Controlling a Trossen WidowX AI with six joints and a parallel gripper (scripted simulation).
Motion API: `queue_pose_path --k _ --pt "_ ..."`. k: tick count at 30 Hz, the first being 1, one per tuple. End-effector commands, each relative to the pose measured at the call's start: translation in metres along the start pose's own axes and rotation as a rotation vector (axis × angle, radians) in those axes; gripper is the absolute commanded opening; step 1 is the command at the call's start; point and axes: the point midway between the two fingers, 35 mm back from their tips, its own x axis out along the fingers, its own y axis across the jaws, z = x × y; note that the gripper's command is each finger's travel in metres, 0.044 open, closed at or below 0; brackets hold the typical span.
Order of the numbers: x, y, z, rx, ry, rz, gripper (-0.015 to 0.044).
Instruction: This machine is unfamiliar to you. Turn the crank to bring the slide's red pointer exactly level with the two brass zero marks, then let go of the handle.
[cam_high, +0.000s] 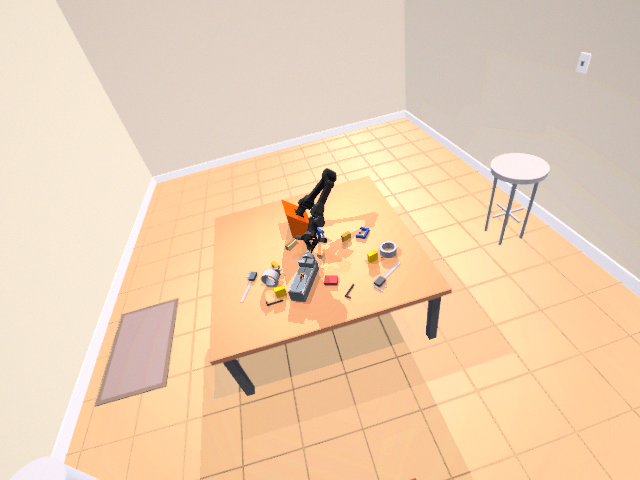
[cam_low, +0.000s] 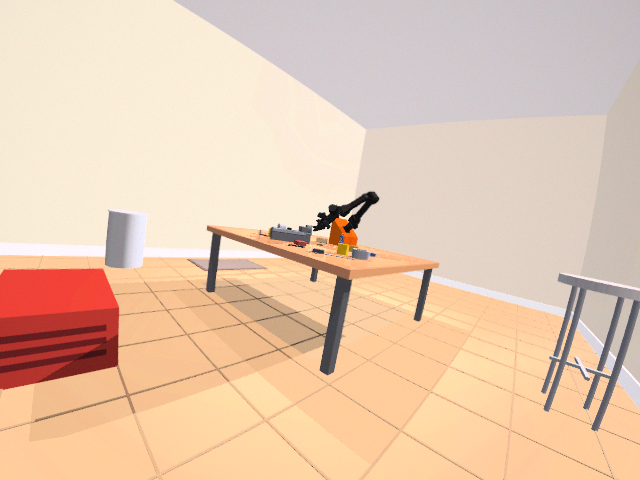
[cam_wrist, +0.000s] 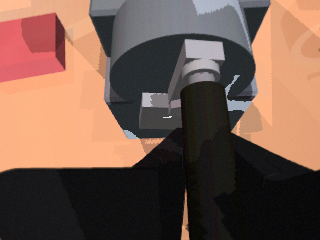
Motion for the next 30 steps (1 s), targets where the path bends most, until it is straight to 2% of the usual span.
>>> queue_pose_path --k 1,30 --pt "-0.0016 0.0090 0.0011 -0.009 -0.003 0.025 0.0000" --pt "-0.0011 0.0118 0.0006 -0.009 -0.003 0.025 0.0000"
